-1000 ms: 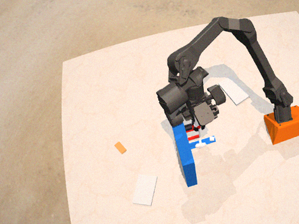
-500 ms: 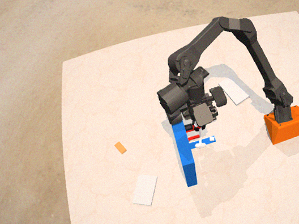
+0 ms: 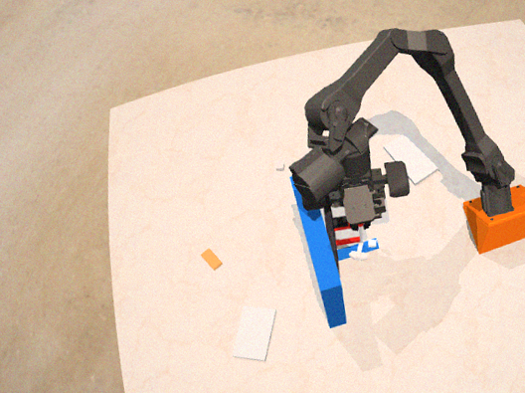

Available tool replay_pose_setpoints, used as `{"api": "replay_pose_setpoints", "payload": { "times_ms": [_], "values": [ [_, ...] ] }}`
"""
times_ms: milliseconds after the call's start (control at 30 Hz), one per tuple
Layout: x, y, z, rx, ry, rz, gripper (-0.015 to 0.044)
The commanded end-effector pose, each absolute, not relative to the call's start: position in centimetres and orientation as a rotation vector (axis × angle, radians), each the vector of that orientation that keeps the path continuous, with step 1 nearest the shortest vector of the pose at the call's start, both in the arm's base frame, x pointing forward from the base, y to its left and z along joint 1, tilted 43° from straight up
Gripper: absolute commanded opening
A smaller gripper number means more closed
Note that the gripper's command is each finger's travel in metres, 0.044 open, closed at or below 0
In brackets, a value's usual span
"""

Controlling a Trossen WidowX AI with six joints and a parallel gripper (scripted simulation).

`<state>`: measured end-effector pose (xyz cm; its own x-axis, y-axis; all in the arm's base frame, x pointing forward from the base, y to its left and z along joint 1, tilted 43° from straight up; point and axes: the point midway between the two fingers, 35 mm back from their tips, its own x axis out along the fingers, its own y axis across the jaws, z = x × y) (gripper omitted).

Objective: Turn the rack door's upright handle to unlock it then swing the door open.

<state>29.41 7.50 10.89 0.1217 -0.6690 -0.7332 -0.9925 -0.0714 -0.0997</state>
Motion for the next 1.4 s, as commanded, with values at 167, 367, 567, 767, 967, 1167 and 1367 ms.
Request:
{"api": "replay_pose_setpoints", "payload": {
  "times_ms": [167, 367, 567, 767, 967, 1167, 1367],
  "values": [
    [28.4, 7.8, 10.4, -1.671, 1.606, 0.532, 0.0024],
    [27.4, 8.0, 10.0, -1.599, 1.607, 0.447, 0.0024],
    [26.3, 8.3, 9.5, -1.528, 1.604, 0.366, 0.0024],
    [25.4, 8.8, 9.0, -1.46, 1.6, 0.292, 0.0024],
    [24.4, 9.2, 8.4, -1.395, 1.594, 0.222, 0.0024],
    [23.5, 9.8, 7.7, -1.326, 1.585, 0.149, 0.0024],
    [22.7, 10.4, 7.0, -1.259, 1.574, 0.08, 0.0024]
  ]
}}
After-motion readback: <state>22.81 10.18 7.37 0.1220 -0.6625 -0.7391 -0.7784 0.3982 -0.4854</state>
